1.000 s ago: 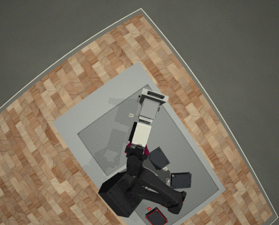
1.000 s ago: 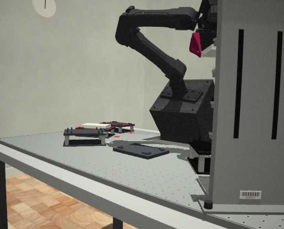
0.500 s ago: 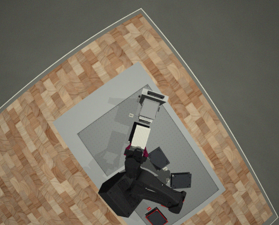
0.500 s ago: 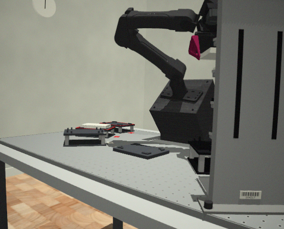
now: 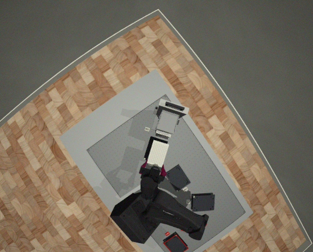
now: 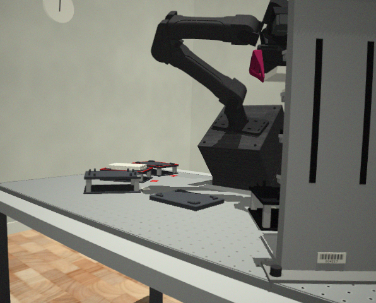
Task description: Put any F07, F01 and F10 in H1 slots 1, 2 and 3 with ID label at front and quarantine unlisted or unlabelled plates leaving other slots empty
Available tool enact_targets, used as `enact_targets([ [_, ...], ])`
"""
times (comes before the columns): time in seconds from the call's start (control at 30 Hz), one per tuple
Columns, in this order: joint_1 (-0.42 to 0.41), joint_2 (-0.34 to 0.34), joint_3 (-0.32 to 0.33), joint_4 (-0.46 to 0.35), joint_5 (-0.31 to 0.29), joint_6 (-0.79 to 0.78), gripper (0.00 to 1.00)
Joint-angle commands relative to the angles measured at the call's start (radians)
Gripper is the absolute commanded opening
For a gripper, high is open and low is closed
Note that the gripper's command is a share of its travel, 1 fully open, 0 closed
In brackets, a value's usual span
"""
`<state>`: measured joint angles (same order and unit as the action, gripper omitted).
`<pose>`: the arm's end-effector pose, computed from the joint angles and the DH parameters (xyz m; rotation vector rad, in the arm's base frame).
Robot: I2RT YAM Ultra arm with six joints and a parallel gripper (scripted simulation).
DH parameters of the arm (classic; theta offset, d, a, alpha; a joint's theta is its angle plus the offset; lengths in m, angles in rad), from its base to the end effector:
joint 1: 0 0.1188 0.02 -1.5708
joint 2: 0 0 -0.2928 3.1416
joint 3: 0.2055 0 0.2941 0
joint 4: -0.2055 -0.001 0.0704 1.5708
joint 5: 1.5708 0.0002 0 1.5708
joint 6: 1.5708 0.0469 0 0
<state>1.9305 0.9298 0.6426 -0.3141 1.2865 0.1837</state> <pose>-0.0316 0.2091 0.2820 -0.8265 1.5224 0.1455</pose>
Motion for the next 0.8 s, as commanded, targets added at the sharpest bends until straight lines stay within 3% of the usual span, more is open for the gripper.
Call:
enact_targets([
  [0.0, -0.001, -0.003, -0.001, 0.025, -0.003, -0.018, 0.86],
  [0.77, -0.037, -0.016, -0.048, 0.12, -0.033, -0.081, 0.86],
])
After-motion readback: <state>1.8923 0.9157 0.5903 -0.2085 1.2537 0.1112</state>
